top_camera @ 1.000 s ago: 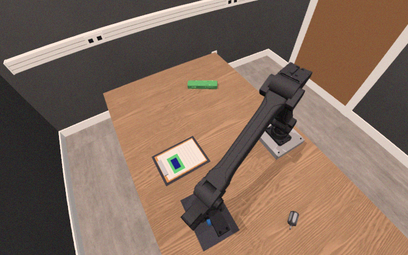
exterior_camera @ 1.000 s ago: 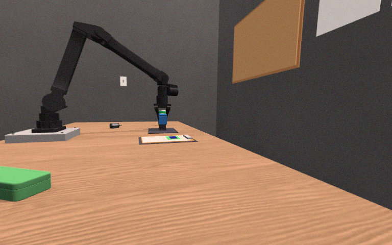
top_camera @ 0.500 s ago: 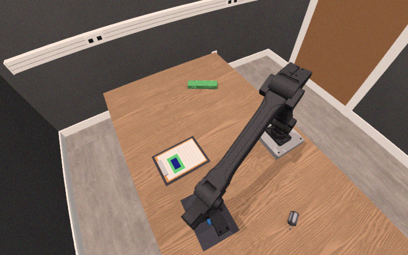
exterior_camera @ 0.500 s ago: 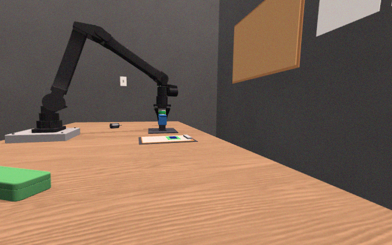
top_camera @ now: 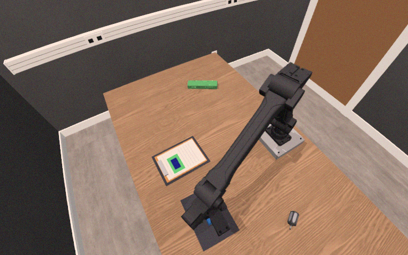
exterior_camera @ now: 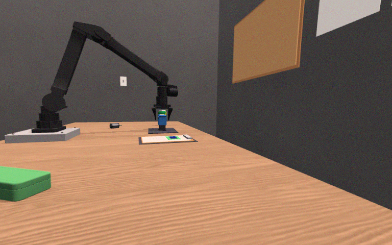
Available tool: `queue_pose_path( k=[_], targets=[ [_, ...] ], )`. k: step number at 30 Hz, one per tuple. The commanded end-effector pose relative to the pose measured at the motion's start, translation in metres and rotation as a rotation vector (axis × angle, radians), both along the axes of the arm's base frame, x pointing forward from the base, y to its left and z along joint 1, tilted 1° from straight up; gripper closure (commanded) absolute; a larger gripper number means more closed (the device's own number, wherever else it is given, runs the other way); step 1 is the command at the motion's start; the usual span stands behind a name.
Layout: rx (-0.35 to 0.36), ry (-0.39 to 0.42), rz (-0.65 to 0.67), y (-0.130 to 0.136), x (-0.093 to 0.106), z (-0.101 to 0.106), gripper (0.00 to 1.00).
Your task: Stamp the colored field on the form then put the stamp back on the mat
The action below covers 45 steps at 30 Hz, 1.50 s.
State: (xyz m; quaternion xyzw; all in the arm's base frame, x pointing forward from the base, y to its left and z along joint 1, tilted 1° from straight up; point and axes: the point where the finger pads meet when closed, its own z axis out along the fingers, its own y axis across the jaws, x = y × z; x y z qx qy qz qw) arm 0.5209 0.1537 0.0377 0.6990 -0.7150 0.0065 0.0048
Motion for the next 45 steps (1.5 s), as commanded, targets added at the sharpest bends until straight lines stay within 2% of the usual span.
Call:
queue_pose_path(
  k=[1,32,33,34,36,39,41,43,44,45],
  targets=[
    [0.006,-0.019,0.006,-0.003,0.009,0.003,0.18],
    [0.006,-0.019,0.006,-0.003,0.009,0.003,0.18],
    [0.008,-0.025,0.006,-0.002,0.011,0.008,0.18],
    [0.021,-0.07,0.006,0.001,0.023,0.038,0.18],
    [0.021,-0.07,0.008,0.003,0.021,0.058,0.18],
    [0.022,-0.072,0.011,0.005,0.018,0.103,0.18],
    [0.022,-0.072,0.011,0.005,0.018,0.103,0.18],
    [0.022,-0.073,0.011,0.006,0.016,0.123,0.18],
    [0.022,-0.073,0.011,0.007,0.016,0.126,0.18],
    [0.01,-0.031,0.011,0.007,0.017,0.103,0.18]
  ],
)
